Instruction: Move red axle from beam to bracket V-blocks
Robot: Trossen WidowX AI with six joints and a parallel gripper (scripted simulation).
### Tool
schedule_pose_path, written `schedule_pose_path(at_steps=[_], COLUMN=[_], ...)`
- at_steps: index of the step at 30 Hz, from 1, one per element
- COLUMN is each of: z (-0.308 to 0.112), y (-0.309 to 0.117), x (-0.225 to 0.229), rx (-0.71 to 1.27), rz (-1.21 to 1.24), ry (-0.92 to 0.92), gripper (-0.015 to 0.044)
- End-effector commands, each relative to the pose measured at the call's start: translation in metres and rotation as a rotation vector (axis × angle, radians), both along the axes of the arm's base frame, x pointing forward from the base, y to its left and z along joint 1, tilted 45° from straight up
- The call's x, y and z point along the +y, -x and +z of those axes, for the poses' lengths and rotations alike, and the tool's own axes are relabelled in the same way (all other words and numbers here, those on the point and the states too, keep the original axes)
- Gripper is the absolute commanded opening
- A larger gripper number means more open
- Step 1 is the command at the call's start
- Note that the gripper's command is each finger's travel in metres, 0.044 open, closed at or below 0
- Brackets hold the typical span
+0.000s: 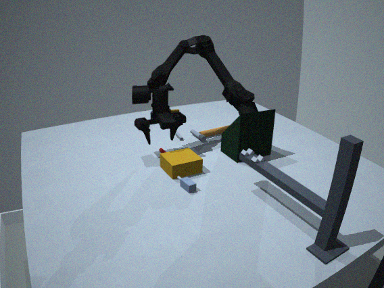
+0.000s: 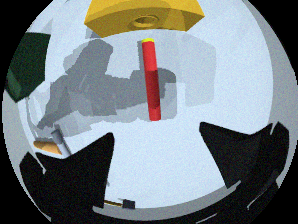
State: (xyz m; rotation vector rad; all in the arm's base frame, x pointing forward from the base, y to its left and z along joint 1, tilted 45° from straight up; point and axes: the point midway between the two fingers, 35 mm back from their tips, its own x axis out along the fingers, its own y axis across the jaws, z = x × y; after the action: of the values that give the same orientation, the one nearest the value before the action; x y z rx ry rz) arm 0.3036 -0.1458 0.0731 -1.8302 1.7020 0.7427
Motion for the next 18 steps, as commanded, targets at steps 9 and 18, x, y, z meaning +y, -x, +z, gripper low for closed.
schedule_pose_path(at_steps=[9, 18], z=[0.016, -0.013], y=[0.001, 0.003], x=[0.019, 0.057], rx=[-0.002, 0.004], rz=[-0.004, 0.001], ry=[0.001, -0.001], gripper=[0.044, 0.044])
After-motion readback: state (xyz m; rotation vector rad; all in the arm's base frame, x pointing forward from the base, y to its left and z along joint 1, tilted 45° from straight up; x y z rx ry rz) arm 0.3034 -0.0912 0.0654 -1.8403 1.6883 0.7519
